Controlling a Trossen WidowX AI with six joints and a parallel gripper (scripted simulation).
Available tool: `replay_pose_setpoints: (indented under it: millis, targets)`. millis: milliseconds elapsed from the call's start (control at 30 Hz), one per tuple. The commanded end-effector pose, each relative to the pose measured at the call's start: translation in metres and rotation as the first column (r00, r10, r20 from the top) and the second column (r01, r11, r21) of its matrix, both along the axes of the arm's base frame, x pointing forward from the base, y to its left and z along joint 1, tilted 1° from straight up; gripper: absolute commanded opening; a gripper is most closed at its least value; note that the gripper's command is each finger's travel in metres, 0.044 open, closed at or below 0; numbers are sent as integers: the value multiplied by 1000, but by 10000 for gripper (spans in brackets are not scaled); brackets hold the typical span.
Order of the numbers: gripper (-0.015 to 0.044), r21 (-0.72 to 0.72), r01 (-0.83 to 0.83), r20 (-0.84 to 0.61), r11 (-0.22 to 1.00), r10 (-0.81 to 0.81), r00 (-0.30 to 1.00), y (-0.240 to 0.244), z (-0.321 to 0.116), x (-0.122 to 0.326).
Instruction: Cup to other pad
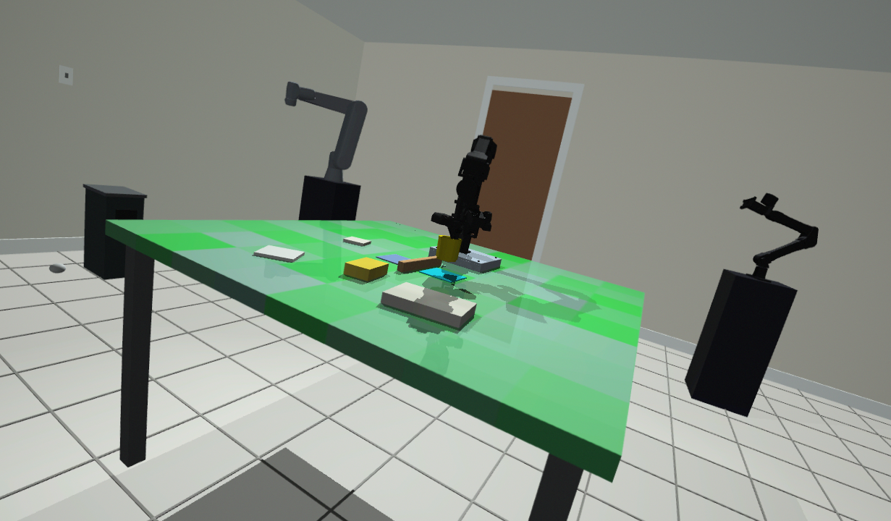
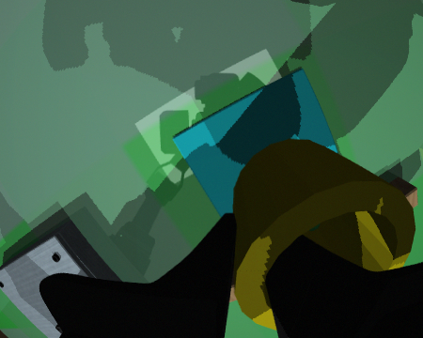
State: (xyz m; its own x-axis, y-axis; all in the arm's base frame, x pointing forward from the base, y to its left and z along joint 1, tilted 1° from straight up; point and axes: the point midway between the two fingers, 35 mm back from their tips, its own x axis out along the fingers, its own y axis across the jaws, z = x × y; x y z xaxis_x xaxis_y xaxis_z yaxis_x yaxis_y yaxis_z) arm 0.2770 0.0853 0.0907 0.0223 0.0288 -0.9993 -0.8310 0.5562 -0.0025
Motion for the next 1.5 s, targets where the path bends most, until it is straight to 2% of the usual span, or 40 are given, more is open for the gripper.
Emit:
replay_pose_setpoints:
  millis: [0,833,1300,1467]
  targets:
    - [0,4,3,0,1000,-3,1000,1,-6,0]
    - [0,4,3,0,1000,-3,1000,3,-41,1]
    - [0,0,0,-1,1000,0,1000,3,-39,0]
    - [131,0,0,-1,1000,0,1000,3,-39,0]
